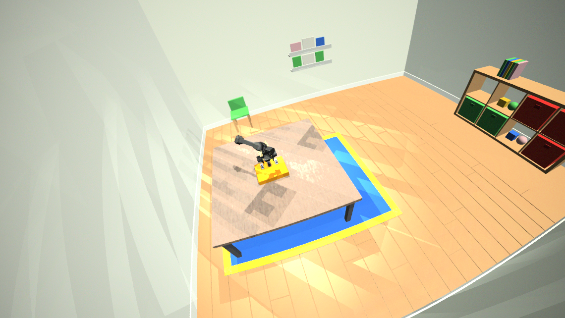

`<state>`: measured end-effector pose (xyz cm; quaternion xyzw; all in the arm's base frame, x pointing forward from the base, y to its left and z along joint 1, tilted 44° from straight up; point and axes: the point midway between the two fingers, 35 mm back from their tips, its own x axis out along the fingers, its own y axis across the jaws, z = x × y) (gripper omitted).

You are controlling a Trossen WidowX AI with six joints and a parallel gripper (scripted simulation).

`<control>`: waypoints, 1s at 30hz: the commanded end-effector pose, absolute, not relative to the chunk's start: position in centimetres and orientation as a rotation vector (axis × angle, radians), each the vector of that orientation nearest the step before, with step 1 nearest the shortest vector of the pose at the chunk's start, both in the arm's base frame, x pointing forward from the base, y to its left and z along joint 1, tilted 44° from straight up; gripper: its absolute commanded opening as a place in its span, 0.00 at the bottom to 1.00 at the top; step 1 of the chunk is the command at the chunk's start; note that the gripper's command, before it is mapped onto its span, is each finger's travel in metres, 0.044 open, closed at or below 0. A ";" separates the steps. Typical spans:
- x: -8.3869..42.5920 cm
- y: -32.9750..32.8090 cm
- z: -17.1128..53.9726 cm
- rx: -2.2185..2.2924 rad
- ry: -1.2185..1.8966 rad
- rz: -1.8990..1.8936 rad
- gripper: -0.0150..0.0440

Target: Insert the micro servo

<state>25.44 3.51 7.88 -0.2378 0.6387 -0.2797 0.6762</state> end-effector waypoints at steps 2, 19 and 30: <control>28.1 4.3 9.3 -0.543 1.439 -0.631 1.00; 26.9 7.4 12.7 -0.530 1.431 -0.633 1.00; 26.9 7.4 12.7 -0.530 1.431 -0.633 1.00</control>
